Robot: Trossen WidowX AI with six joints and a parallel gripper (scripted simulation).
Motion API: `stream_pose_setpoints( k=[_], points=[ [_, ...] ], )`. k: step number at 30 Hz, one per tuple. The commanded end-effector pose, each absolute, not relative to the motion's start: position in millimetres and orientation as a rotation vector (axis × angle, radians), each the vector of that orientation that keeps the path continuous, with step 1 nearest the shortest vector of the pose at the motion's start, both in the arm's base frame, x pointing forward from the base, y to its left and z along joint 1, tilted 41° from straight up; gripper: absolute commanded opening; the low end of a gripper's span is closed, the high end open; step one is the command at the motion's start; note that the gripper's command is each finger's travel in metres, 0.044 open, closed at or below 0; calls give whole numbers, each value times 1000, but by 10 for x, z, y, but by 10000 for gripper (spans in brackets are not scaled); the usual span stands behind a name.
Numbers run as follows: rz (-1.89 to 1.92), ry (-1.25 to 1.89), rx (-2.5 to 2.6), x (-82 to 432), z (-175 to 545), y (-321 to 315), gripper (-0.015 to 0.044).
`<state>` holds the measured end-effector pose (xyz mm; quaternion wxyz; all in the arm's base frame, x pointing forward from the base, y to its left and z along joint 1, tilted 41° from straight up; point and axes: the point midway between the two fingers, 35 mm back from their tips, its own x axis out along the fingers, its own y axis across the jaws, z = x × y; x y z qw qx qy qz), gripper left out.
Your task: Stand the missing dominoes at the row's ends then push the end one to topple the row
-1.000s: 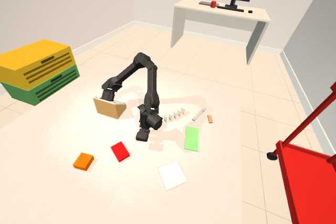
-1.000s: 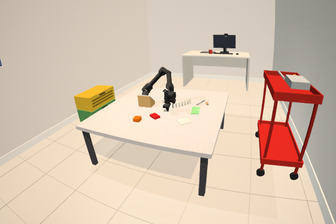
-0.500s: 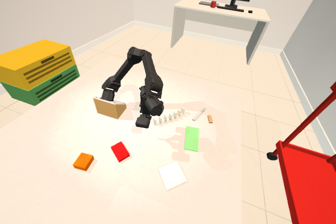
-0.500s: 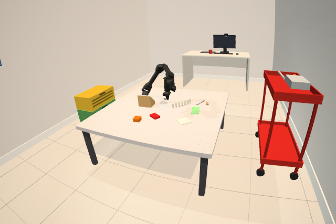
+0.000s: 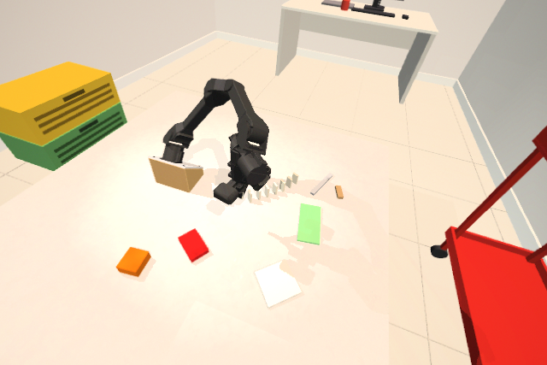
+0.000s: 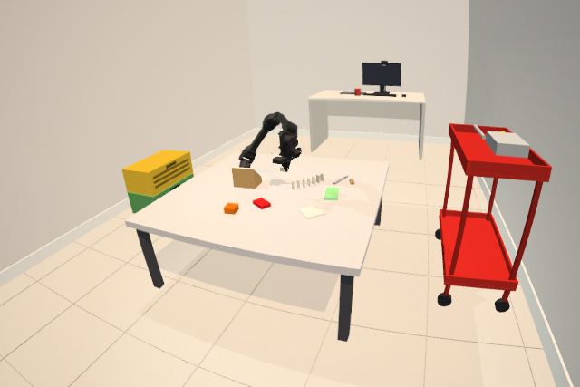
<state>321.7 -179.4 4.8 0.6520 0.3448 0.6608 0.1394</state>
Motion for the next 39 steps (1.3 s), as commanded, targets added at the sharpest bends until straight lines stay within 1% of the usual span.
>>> stream_pose_setpoints(
  k=[1,3,18,39],
  points=[
    [-98,1610,1202,3441,-134,-2014,20],
    [-152,1617,1252,3467,-156,-2036,20],
    [-158,1615,1243,3471,-175,-2035,20],
    [-361,1502,1003,3580,-690,-2007,20]
  ],
)
